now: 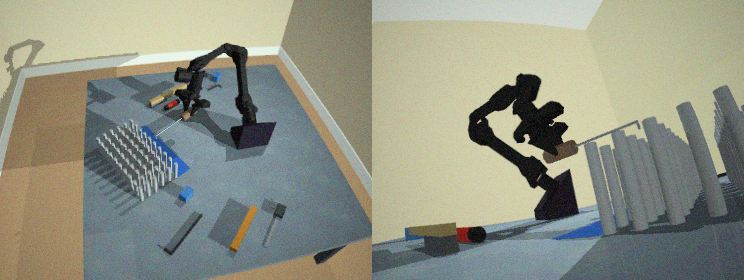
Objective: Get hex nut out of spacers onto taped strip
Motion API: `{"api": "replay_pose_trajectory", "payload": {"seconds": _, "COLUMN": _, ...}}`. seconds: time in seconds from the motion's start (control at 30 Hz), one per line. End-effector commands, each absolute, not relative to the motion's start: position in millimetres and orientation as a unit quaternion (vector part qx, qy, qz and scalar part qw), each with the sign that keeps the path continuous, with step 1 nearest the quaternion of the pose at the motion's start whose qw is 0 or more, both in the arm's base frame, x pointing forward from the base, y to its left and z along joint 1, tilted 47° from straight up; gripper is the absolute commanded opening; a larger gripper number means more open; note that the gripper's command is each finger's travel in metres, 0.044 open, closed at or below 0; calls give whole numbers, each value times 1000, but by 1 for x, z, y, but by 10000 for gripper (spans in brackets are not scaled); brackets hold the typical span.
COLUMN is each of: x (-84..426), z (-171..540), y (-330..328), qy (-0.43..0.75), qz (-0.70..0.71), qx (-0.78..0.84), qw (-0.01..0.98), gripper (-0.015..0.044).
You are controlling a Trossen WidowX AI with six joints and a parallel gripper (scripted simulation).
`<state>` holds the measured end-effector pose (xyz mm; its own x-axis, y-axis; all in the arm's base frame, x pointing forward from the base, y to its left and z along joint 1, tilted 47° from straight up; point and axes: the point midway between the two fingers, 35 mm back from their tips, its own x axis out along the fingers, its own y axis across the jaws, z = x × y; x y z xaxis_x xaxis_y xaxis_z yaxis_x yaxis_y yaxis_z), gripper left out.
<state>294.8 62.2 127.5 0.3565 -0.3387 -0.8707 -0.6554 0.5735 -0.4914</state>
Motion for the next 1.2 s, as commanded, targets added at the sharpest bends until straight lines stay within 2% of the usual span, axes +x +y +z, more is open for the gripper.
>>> {"api": "replay_pose_trajectory", "payload": {"seconds": 0.0, "x": 302, "z": 121, "y": 81, "qy": 553, "qz": 127, "qx": -447, "qw": 691, "gripper": 0}}
{"api": "replay_pose_trajectory", "payload": {"seconds": 0.47, "x": 315, "z": 80, "y": 151, "qy": 558, "qz": 165, "qx": -448, "qw": 679, "gripper": 0}}
{"api": "replay_pose_trajectory", "payload": {"seconds": 1.17, "x": 300, "z": 2, "y": 253, "qy": 565, "qz": 206, "qx": -470, "qw": 647, "gripper": 0}}
